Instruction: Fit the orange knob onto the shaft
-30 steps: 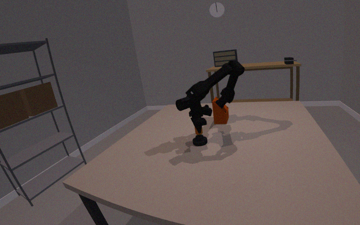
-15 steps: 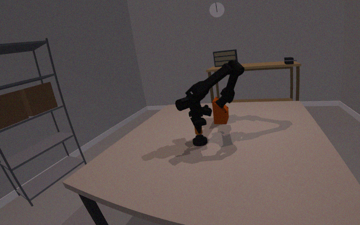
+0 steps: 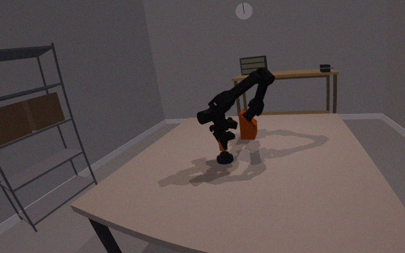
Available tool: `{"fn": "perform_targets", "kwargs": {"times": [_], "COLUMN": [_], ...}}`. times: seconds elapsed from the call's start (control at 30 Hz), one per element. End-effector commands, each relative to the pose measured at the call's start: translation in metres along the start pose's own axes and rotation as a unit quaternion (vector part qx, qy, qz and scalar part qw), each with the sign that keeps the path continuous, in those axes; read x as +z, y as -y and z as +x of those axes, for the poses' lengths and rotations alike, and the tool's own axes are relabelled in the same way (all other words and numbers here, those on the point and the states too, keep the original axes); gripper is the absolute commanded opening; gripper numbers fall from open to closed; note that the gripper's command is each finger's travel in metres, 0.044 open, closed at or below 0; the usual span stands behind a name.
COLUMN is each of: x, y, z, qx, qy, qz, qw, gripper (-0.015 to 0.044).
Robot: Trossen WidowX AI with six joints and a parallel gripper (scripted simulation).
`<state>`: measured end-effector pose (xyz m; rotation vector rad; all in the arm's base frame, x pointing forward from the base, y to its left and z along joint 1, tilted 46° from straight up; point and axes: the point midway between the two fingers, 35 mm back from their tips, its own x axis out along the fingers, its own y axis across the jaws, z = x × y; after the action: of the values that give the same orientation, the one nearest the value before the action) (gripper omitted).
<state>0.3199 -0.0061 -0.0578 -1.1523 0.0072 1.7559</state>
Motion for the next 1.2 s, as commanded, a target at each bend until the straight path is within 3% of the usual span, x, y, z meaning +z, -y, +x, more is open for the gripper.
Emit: {"fn": "perform_targets", "kwargs": {"times": [0.0, 1.17], "x": [-0.0027, 0.0015], "y": [0.0006, -0.0007], "z": [-0.0013, 0.0033], "qx": [0.000, 0.000], "qy": [-0.004, -0.004], "qz": [-0.016, -0.016], "qw": [1.000, 1.000], "gripper": [0.0000, 0.0000]}}
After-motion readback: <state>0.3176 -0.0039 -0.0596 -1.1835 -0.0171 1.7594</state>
